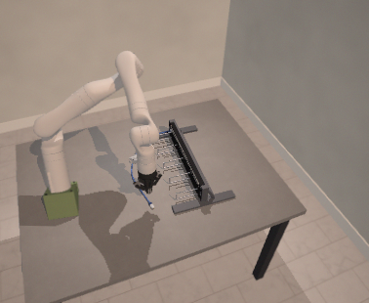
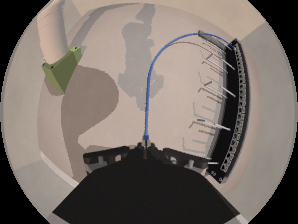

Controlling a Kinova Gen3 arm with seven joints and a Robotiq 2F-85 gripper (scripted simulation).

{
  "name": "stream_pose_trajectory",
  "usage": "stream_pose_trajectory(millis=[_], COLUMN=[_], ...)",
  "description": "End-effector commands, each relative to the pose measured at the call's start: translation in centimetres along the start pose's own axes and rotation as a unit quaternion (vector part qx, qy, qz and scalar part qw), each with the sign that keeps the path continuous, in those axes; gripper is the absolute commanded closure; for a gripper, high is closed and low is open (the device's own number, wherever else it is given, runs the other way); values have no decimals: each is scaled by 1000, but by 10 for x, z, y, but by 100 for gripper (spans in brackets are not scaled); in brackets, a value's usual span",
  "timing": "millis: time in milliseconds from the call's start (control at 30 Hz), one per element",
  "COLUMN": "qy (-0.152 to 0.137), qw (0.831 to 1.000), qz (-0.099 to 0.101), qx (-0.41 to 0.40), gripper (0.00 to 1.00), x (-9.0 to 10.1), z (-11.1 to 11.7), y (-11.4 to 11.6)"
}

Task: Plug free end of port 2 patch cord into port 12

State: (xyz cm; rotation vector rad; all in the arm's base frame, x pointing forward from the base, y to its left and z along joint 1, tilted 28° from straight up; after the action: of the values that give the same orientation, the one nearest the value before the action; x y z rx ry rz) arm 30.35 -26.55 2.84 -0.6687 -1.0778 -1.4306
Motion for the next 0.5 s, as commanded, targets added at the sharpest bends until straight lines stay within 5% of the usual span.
stream_pose_trajectory(millis=[0, 467], qy=[-1, -10], qw=[1000, 998], qz=[-1, -32], qx=[-1, -57], gripper=[100, 100], x=[1, 11], z=[0, 16], y=[0, 28])
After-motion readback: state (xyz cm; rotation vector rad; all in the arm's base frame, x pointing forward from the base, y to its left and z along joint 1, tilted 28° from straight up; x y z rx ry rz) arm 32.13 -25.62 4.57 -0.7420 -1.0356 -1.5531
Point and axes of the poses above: the point where the finger pads meet when closed, its own x axis back along the fingers, its own y axis across the jaws, z = x × y, the point moved 6 cm from there along x, back along the fingers, and after that the axes turned 9 degrees about x, right-handed, at the moved point
